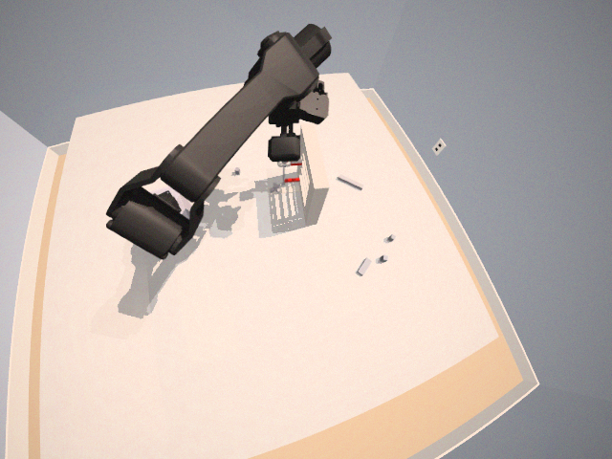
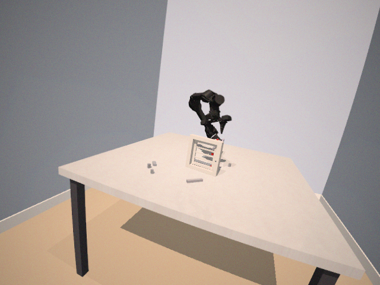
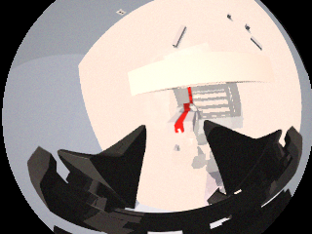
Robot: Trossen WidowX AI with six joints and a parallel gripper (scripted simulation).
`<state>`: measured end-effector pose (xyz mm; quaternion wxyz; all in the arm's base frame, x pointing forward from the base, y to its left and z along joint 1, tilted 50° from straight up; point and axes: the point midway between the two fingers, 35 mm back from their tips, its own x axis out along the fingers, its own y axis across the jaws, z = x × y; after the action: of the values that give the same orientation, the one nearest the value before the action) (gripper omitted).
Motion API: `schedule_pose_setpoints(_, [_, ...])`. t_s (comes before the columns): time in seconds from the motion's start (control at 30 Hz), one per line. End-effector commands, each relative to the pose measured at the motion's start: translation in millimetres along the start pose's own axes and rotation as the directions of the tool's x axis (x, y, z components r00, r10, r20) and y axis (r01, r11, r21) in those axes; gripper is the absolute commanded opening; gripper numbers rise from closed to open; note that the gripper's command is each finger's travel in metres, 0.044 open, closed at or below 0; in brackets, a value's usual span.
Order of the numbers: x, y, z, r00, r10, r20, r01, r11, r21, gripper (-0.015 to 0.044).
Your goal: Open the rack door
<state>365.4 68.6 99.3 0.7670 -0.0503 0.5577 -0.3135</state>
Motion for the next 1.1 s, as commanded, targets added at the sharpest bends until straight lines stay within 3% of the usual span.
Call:
schedule_pose_setpoints(0.0, [3.0, 3.2, -4.2, 0.996, -0.089, -0.011, 0.089, 0.996, -0.027, 0.0284])
schedule_pose_setpoints(0.47, [7.8, 12.0, -15.9, 0.94, -0.342, 0.012, 0.341, 0.931, -0.134, 0.0284])
schedule_pose_setpoints(1.07, [27.0, 5.4, -16.1, 0.935, -0.354, -0.032, 0.346, 0.927, -0.146, 0.0284])
